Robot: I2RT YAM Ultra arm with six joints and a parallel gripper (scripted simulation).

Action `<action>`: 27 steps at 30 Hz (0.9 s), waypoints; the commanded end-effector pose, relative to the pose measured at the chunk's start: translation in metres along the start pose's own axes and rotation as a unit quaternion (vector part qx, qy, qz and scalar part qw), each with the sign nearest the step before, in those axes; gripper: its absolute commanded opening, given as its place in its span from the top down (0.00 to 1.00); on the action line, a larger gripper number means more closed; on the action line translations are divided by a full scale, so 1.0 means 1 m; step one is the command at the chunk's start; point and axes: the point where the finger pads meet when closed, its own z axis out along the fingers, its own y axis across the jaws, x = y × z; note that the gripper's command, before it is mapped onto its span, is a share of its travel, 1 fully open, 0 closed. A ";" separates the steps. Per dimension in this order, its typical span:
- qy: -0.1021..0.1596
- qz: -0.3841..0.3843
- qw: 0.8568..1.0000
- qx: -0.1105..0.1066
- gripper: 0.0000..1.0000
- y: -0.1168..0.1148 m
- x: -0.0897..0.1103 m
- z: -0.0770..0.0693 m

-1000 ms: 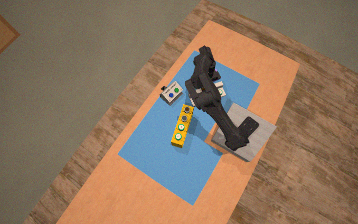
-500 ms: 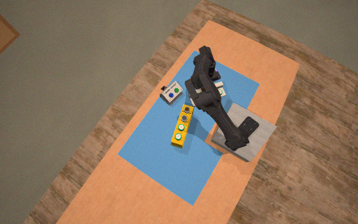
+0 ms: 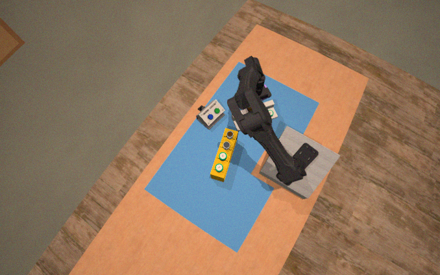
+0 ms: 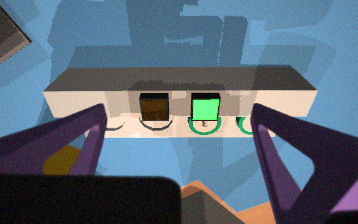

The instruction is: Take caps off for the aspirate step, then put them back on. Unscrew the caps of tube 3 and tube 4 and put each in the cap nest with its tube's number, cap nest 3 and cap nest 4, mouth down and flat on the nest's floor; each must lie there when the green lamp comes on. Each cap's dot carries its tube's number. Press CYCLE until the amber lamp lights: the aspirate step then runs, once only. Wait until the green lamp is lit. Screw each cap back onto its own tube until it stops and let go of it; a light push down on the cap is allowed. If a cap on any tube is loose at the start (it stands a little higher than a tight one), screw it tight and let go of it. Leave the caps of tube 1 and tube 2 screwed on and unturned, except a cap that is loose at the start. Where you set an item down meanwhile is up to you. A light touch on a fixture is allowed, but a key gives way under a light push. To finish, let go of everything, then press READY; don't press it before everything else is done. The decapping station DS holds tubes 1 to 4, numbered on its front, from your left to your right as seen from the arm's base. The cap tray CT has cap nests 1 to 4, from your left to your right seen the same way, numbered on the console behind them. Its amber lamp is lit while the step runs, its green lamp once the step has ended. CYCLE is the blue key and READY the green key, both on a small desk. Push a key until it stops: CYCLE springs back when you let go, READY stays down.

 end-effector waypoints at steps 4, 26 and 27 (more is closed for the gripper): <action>-0.009 -0.003 1.000 0.000 0.00 0.001 -0.003 -0.006; -0.008 -0.003 1.000 0.001 0.53 -0.024 0.051 -0.076; -0.008 -0.003 1.000 0.001 0.53 -0.026 0.055 -0.082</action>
